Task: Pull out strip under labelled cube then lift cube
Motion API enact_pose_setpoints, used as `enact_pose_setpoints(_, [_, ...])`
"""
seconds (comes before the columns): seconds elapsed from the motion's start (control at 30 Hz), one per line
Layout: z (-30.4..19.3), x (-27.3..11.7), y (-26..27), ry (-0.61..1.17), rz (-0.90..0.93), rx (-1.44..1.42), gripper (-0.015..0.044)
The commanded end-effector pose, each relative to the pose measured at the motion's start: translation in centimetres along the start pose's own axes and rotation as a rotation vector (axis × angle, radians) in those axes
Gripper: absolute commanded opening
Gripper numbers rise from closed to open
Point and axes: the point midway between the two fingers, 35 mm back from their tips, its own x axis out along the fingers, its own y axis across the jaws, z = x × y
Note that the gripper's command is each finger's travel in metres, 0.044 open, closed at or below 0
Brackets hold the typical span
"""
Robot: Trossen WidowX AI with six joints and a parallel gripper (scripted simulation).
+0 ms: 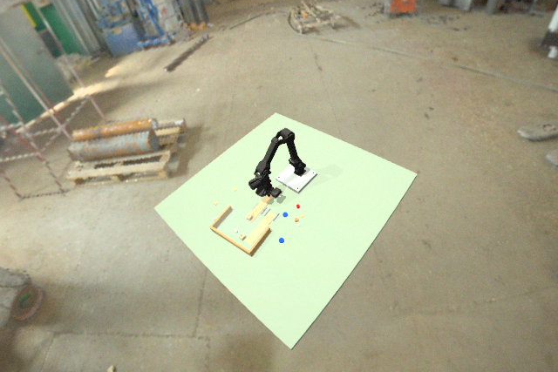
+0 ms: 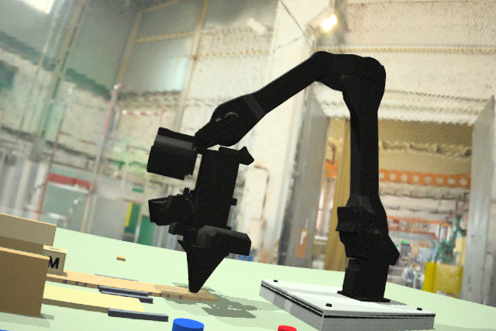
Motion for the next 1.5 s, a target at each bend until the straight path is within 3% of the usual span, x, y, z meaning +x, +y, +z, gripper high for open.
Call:
enact_pose_setpoints(0.0, [-1.2,0.4,0.0,0.023,0.002,0.000,0.0000])
enact_pose_setpoints(1.0, [-5.2,0.4,-0.1,0.027,0.002,0.000,0.0000])
enact_pose_setpoints(1.17, [-4.2,-4.0,-0.2,0.024,0.001,0.000,0.0000])
enact_pose_setpoints(1.3, [-4.2,-4.2,-0.2,0.026,0.002,0.000,0.0000])
enact_pose_setpoints(1.47, [-1.7,-4.2,-0.1,0.023,0.002,-0.048,0.0131])
